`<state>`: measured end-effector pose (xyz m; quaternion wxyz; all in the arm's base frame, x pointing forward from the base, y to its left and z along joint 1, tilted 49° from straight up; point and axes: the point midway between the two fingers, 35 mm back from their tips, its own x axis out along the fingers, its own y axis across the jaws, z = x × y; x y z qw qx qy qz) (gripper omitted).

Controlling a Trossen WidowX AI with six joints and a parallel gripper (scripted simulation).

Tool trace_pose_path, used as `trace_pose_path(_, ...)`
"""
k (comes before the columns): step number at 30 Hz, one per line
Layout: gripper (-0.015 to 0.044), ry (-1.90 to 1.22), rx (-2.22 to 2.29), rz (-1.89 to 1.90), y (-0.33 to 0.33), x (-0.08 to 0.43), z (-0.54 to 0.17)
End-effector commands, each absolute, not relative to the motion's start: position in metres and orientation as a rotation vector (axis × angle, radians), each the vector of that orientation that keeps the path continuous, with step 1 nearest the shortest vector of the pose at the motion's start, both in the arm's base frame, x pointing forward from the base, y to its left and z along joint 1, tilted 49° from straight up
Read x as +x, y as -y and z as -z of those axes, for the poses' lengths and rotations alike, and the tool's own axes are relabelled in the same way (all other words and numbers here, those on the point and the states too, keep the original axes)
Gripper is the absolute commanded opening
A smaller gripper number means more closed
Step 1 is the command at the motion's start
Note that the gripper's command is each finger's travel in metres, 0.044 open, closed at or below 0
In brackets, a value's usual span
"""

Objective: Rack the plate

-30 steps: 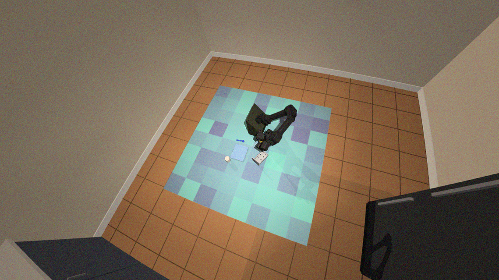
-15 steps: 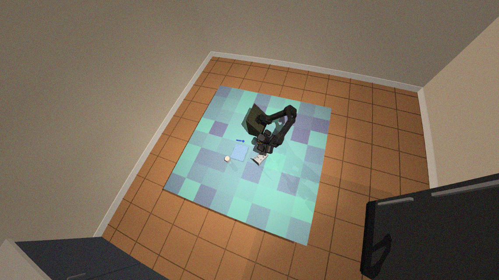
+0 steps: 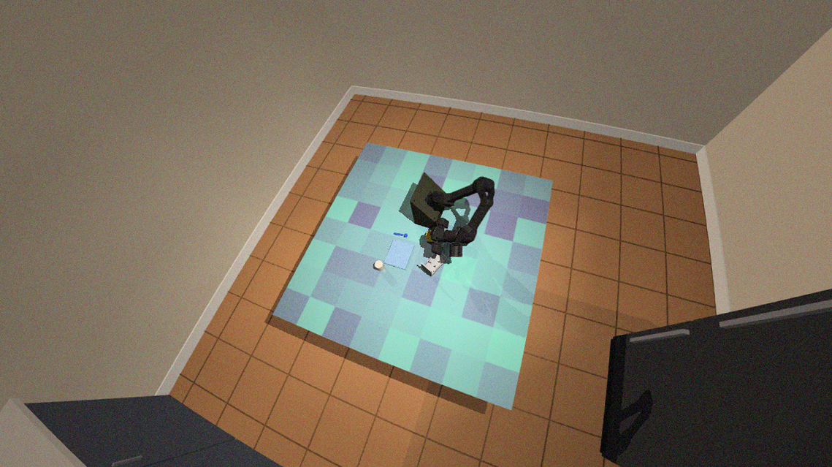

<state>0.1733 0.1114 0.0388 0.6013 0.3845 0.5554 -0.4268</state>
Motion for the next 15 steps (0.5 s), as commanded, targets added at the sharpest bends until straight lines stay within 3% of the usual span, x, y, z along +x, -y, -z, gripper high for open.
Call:
trace_pose_path(1, 0.0, -1.208, 0.848, 0.95, -0.114, 0.175, -0.034)
trace_pose_path(15, 0.0, -0.975, 0.761, 0.782, -0.13, 0.18, -0.029)
